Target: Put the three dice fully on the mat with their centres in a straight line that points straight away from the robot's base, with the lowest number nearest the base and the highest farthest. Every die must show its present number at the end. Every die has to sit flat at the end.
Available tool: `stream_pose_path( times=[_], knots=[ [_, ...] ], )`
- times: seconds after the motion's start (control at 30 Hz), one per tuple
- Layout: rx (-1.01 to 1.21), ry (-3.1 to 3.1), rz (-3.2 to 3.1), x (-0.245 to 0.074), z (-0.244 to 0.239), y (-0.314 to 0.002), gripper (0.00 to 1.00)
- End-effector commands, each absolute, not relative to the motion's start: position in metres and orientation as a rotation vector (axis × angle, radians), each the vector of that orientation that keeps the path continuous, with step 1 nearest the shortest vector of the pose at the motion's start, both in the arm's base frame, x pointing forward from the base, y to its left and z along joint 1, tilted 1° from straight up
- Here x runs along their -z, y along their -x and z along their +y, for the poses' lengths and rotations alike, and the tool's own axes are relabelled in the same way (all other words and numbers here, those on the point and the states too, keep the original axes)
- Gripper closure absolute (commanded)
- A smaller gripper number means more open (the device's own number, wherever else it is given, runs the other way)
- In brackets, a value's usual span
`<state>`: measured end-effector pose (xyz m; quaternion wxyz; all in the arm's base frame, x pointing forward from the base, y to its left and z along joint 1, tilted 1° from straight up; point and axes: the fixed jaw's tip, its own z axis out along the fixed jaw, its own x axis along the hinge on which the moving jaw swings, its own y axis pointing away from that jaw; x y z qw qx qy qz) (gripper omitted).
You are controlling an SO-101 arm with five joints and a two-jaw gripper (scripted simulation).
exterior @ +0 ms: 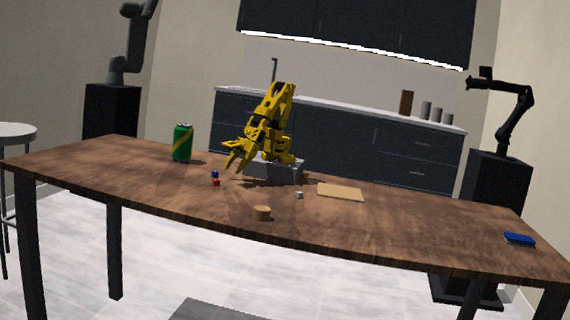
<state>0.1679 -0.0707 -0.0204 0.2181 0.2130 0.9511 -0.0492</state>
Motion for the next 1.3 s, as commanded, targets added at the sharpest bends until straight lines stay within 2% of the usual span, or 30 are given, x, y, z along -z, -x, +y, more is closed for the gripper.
stream_pose_path(
  times=[0.0,0.63,0.87,1.27],
  knots=[
    [0.138,-0.593,2.604,0.018,-0.065,-0.158,0.75],
    [0.113,-0.493,2.618,0.019,-0.051,-0.157,0.75],
    [0.069,-0.316,2.641,0.018,-0.029,-0.163,0.75],
    [-0.091,0.315,2.636,0.017,0.049,-0.158,0.75]
  ],
)
